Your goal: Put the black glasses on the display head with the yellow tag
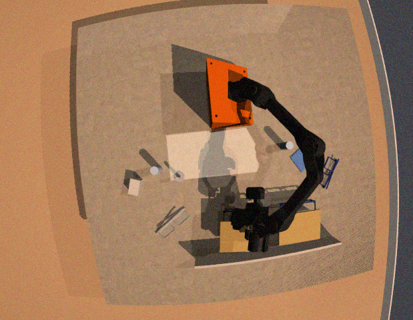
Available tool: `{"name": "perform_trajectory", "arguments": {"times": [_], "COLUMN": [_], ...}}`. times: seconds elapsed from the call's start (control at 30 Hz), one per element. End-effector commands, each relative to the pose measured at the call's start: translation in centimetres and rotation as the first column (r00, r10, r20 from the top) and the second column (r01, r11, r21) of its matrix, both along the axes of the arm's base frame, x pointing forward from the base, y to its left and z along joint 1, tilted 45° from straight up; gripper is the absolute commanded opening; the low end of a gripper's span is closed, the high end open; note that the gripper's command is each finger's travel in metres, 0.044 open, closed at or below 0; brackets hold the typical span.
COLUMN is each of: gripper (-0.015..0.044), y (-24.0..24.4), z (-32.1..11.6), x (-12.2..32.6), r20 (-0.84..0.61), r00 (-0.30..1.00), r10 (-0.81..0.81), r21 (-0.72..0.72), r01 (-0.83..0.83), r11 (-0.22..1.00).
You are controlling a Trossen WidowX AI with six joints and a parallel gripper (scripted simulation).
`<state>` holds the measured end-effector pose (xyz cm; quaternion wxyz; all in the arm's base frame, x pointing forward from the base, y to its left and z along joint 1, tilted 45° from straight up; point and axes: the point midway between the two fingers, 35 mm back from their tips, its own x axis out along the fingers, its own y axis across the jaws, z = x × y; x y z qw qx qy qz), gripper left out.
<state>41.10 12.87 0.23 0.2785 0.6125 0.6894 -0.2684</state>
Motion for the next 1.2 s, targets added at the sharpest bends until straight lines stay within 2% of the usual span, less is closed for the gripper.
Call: {"name": "perform_trajectory", "arguments": {"times": [0.0,0.03,0.07,0.3,0.6,0.83,1.13,1.17], "gripper": [0.0079,0.0105,0.0107,0.0107,0.0107,0.0107,0.0107,0.0134], "y": [0.0,0.0,0.0,0.0,-2.0,-2.9,-3.9,-3.7], "z": [0.0,0.0,0.0,0.0,2.5,3.1,3.9,3.9], "x": [0.0,0.0,0.0,0.0,0.1,-3.2,-5.3,-4.7], "r20": [0.0,0.0,0.0,0.0,-0.009,-0.011,-0.012,-0.013], "r00": [1.0,1.0,1.0,1.0,1.0,1.0,1.0,1.0], "r10": [0.0,0.0,0.0,0.0,0.003,0.003,0.003,-0.004], "r21": [0.0,0.0,0.0,0.0,0.003,0.002,0.002,0.006], "r01": [0.0,0.0,0.0,0.0,-0.003,-0.003,-0.003,0.004], "r11": [1.0,1.0,1.0,1.0,1.0,1.0,1.0,1.0]}}
